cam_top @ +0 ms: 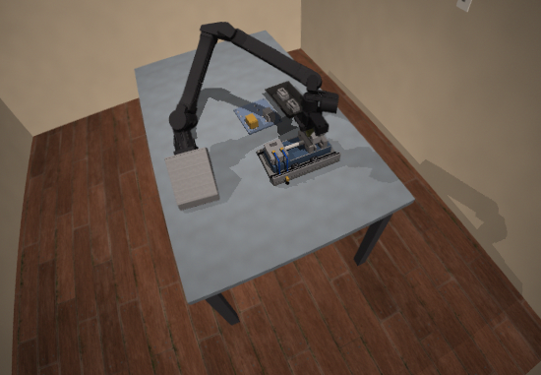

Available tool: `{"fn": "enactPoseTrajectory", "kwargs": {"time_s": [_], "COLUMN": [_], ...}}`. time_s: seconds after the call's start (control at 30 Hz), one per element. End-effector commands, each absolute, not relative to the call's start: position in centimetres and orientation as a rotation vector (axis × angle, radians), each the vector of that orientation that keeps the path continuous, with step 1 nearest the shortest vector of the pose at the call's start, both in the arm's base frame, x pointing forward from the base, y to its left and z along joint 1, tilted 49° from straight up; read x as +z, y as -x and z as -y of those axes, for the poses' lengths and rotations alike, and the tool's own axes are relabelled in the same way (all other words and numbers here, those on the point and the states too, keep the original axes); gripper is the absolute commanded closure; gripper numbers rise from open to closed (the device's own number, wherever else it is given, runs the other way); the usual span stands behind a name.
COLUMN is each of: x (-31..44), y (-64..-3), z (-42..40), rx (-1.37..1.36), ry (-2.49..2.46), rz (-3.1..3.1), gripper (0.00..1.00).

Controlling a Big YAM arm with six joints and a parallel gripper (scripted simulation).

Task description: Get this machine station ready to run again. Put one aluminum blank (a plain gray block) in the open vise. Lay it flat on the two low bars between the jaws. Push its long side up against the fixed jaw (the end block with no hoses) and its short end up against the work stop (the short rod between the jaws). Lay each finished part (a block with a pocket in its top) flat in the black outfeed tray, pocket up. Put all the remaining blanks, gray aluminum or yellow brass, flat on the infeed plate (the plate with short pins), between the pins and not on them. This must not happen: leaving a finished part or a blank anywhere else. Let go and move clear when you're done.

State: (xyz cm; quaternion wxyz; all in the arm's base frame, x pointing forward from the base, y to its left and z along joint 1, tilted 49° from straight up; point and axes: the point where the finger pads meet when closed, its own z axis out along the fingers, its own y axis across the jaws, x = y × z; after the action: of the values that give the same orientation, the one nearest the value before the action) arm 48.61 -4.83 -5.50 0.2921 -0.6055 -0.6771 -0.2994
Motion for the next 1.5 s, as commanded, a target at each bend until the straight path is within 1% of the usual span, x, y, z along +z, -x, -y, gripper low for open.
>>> {"fn": "enactPoseTrajectory", "kwargs": {"time_s": [0.0, 0.7, 1.47], "x": [-5.6, -5.1, -0.8], "y": [-49.9, -48.0, -49.4], "z": [3.9, 3.9, 10.3], "rx": [-0.823, -0.805, -0.840], "ry": [1.580, 1.584, 1.623], "rz": [1.865, 1.845, 1.860], "gripper": [1.00, 1.00, 1.00]}}
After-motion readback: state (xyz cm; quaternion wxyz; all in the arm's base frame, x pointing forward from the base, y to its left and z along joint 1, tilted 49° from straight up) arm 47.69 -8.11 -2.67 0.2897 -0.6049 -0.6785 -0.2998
